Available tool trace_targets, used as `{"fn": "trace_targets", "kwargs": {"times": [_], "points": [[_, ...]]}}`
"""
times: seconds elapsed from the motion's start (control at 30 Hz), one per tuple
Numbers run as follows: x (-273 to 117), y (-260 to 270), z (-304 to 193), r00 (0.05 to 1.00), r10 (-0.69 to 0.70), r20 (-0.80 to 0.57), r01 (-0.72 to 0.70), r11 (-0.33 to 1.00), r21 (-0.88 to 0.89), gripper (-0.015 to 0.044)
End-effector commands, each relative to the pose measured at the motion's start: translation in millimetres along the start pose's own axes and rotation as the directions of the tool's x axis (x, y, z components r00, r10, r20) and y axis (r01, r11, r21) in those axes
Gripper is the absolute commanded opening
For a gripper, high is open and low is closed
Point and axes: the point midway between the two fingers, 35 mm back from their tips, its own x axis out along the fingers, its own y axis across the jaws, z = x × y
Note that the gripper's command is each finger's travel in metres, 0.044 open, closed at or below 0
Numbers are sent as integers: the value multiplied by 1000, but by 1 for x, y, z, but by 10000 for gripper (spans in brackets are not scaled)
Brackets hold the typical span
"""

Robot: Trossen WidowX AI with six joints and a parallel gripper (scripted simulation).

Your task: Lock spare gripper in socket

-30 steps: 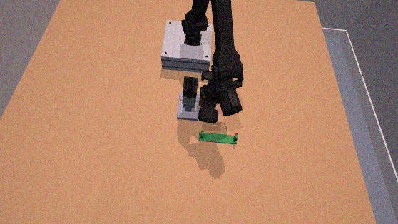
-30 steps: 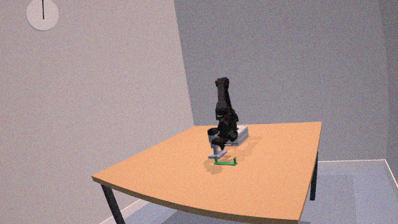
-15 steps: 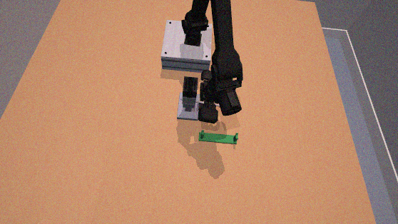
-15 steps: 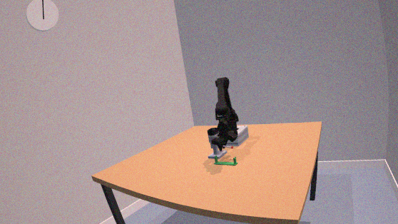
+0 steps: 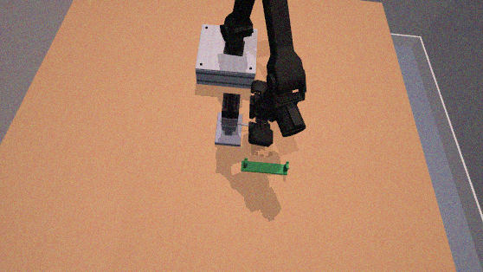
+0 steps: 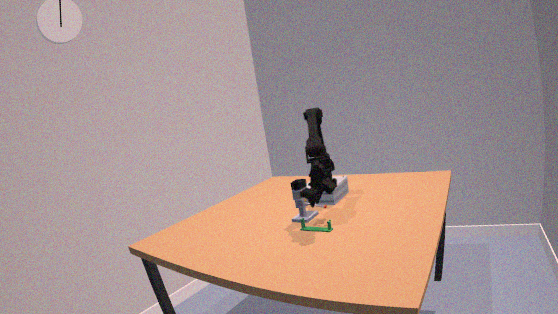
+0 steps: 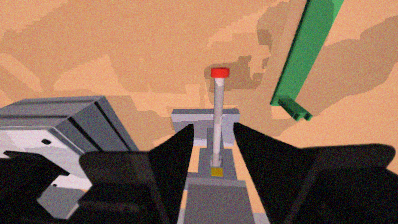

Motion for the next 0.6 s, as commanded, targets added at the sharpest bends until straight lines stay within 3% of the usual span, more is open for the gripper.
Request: {"fn": "trace_targets", "kwargs": {"times": [0.0, 0.57], "points": [[-9, 0, 4, 1000, 0, 1, 0, 1000, 1, 200], [-46, 2, 21, 1000, 1, -9, -1, 1000, -18, 200]]}}
